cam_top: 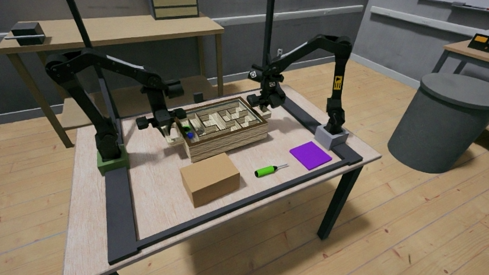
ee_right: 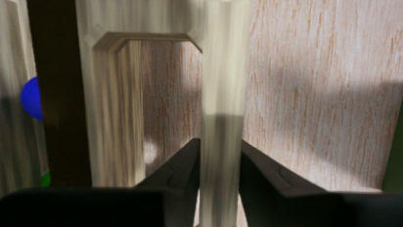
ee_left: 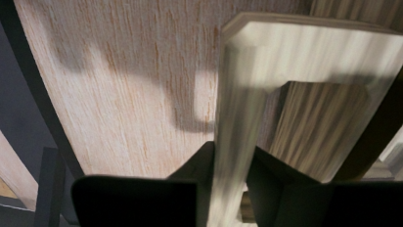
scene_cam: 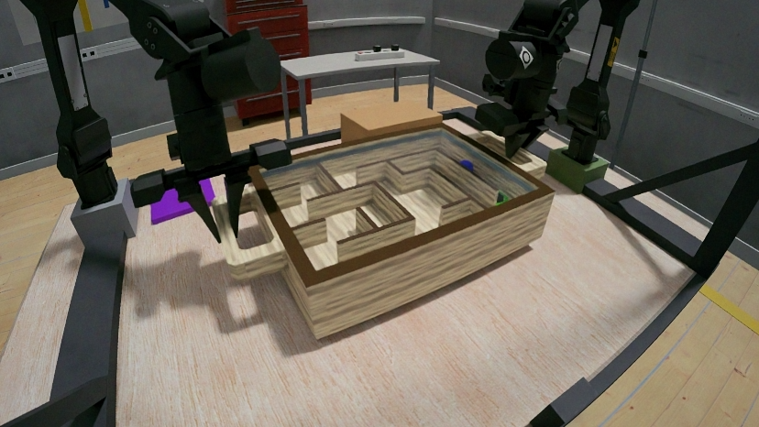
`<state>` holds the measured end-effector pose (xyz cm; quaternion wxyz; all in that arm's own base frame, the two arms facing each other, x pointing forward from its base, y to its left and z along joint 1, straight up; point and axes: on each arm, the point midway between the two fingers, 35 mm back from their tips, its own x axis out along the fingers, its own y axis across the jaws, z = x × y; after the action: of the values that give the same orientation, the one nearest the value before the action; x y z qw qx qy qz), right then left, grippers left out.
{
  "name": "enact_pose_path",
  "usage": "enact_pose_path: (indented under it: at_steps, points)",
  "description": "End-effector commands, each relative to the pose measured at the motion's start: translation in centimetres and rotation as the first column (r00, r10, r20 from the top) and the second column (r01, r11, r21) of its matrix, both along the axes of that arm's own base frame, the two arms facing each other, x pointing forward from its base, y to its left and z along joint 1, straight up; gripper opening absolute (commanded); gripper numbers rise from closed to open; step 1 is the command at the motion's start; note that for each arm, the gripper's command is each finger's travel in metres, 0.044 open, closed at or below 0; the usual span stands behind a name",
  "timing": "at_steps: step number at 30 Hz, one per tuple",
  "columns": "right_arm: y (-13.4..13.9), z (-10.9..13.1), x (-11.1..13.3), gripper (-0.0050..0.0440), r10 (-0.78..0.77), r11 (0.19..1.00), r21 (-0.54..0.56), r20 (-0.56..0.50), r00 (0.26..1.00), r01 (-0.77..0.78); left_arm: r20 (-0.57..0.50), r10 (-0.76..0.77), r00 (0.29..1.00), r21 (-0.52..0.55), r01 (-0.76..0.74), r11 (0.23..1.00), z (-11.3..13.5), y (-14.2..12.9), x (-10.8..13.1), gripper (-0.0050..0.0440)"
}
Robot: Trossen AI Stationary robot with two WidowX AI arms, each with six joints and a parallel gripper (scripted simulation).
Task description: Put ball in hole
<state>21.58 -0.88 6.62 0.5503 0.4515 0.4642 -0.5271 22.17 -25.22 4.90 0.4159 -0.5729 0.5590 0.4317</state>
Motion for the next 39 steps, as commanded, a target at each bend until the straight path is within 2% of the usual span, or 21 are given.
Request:
enact_pose_path:
  at_steps: [1, 4, 6, 8, 12, 13, 14, 17, 18, 19, 21, 24, 26, 29, 31, 33, 34, 35, 38, 39]
  points:
    - [0.0, 0.5, -0.1, -0.0050, 0.005, 1.000, 0.008, 0.037, 0.999, -0.005, 0.023, -0.009, 1.000, -0.062, 0.010, 0.998, 2.4, -1.0, 0.6, -0.0050]
    - [0.0, 1.2, 0.5, -0.0050, 0.005, 1.000, 0.014, 0.047, 0.999, -0.006, 0.032, -0.010, 0.999, -0.069, 0.012, 0.998, 2.2, -1.2, 0.5, -0.0050]
    - [-0.1, 0.5, -0.2, -0.0050, 0.006, 1.000, 0.018, 0.034, 0.999, -0.006, 0.023, -0.014, 1.000, -0.071, 0.015, 0.997, 2.3, -1.1, 0.5, -0.0050]
    - [-0.1, 1.5, 0.5, -0.0050, 0.006, 1.000, 0.023, 0.038, 0.999, -0.006, 0.021, -0.010, 1.000, -0.059, 0.011, 0.998, 1.2, -0.6, -0.1, -0.0050]
    - [-0.2, 1.3, 0.5, -0.0050, 0.006, 1.000, 0.009, 0.046, 0.999, -0.006, 0.031, -0.009, 0.999, -0.072, 0.012, 0.997, 2.2, -1.2, 0.4, -0.0050]
    - [0.0, 1.3, 0.5, -0.0050, 0.003, 1.000, -0.018, 0.050, 0.999, -0.002, 0.016, -0.008, 1.000, -0.026, 0.009, 1.000, 1.6, -1.2, 0.4, -0.0050]
    - [0.1, 1.7, 0.7, -0.0050, 0.003, 1.000, -0.020, 0.009, 1.000, -0.003, 0.042, -0.007, 0.999, -0.024, 0.008, 1.000, 0.8, -0.7, -0.3, -0.0050]
    - [0.1, 1.3, 0.5, -0.0050, 0.004, 1.000, -0.015, 0.033, 0.999, -0.004, 0.035, -0.009, 0.999, -0.041, 0.010, 0.999, 1.8, -1.3, 0.3, -0.0050]
    - [0.0, 1.5, 0.7, -0.0050, 0.004, 1.000, -0.017, 0.007, 1.000, -0.004, 0.037, -0.009, 0.999, -0.030, 0.010, 1.000, 0.8, -0.8, -0.3, -0.0050]
    - [0.1, 1.5, 0.7, -0.0050, 0.003, 1.000, -0.024, 0.006, 1.000, -0.003, 0.041, -0.008, 0.999, -0.023, 0.009, 1.000, 0.8, -0.8, -0.3, -0.0050]
    - [-0.1, 0.8, 0.0, -0.0050, 0.004, 1.000, -0.015, 0.024, 1.000, -0.004, 0.034, -0.014, 0.999, -0.048, 0.015, 0.999, 2.1, -1.3, 0.4, -0.0050]
    - [0.0, 1.5, 0.5, -0.0050, 0.005, 1.000, 0.015, 0.033, 0.999, -0.005, 0.026, -0.008, 1.000, -0.049, 0.009, 0.999, 1.1, -0.5, 0.0, -0.0050]
    - [-0.1, 0.6, -0.1, -0.0050, 0.005, 1.000, 0.024, 0.029, 1.000, -0.005, 0.030, -0.008, 1.000, -0.076, 0.010, 0.997, 2.2, -0.9, 0.6, -0.0050]
    - [-0.1, 0.9, 0.1, -0.0050, 0.004, 1.000, 0.010, 0.027, 1.000, -0.004, 0.035, -0.009, 0.999, -0.066, 0.011, 0.998, 2.1, -1.0, 0.5, -0.0050]
    - [-0.3, 0.0, -0.2, -0.0050, 0.005, 0.999, 0.046, 0.054, 0.999, -0.008, 0.007, -0.010, 1.000, -0.099, 0.010, 0.995, 2.8, -0.7, 0.7, -0.0050]
    - [-0.4, 1.3, 0.5, -0.0050, 0.004, 0.998, 0.060, 0.040, 0.999, -0.007, 0.018, -0.008, 1.000, -0.094, 0.010, 0.996, 1.3, -0.1, -0.1, -0.0050]
    - [-0.2, 1.3, 0.5, -0.0050, 0.002, 1.000, 0.007, 0.054, 0.999, -0.003, 0.028, -0.008, 1.000, -0.066, 0.009, 0.998, 2.4, -1.0, 0.5, -0.0050]
    - [-0.1, 0.3, -0.1, -0.0050, 0.002, 1.000, -0.003, 0.058, 0.998, -0.002, -0.005, -0.010, 1.000, -0.051, 0.010, 0.999, 2.5, -1.2, 0.5, -0.0050]
    - [0.1, 1.6, 0.7, -0.0050, 0.003, 1.000, -0.003, 0.017, 1.000, -0.003, 0.033, -0.007, 0.999, -0.037, 0.008, 0.999, 0.9, -0.7, -0.3, -0.0050]
    - [0.1, 1.4, 0.7, -0.0050, 0.002, 1.000, -0.012, 0.029, 1.000, -0.002, 0.041, -0.008, 0.999, -0.050, 0.010, 0.999, 1.9, -1.4, 0.3, -0.0050]
